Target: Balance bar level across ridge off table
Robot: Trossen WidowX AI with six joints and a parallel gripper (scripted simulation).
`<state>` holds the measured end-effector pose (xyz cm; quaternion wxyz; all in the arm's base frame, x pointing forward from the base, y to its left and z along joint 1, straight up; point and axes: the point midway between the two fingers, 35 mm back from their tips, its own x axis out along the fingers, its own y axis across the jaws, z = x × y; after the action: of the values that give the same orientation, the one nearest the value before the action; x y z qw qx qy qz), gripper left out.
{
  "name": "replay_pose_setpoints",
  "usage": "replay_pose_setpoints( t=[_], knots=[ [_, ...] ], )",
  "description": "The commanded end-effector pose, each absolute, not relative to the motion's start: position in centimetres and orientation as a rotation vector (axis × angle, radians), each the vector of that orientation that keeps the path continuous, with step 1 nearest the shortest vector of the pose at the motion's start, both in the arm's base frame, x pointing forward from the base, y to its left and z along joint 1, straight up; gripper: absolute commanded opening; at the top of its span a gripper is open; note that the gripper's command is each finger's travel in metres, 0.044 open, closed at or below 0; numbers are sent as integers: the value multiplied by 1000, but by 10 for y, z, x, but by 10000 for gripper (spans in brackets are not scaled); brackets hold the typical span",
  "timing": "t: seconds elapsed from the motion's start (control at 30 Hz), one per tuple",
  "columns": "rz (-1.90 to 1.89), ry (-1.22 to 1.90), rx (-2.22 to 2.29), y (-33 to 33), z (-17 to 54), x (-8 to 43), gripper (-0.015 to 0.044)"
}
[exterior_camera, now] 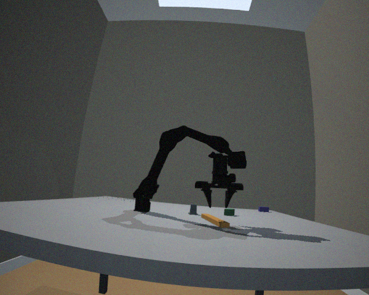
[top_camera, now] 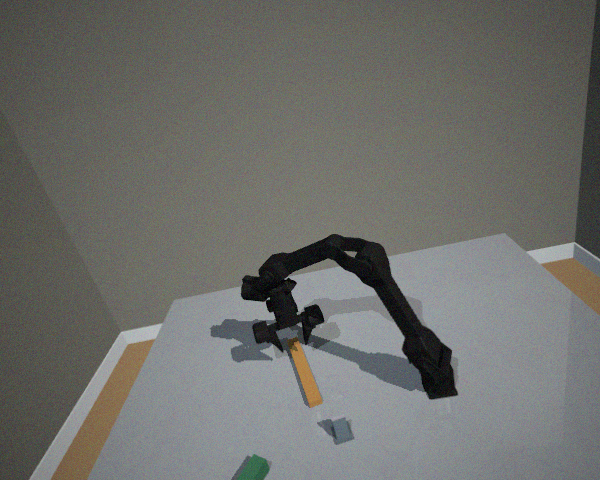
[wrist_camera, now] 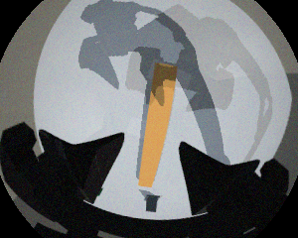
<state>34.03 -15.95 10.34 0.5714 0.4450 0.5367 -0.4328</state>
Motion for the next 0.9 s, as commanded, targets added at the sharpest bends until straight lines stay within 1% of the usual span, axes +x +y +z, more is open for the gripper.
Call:
replay_pose_setpoints(
  t=[0.0,0.87],
  knots=[
    [-1023,1282,1034,-159,77,337,315],
    [-1023,1282,1034,-159,50,338,315]
  ],
)
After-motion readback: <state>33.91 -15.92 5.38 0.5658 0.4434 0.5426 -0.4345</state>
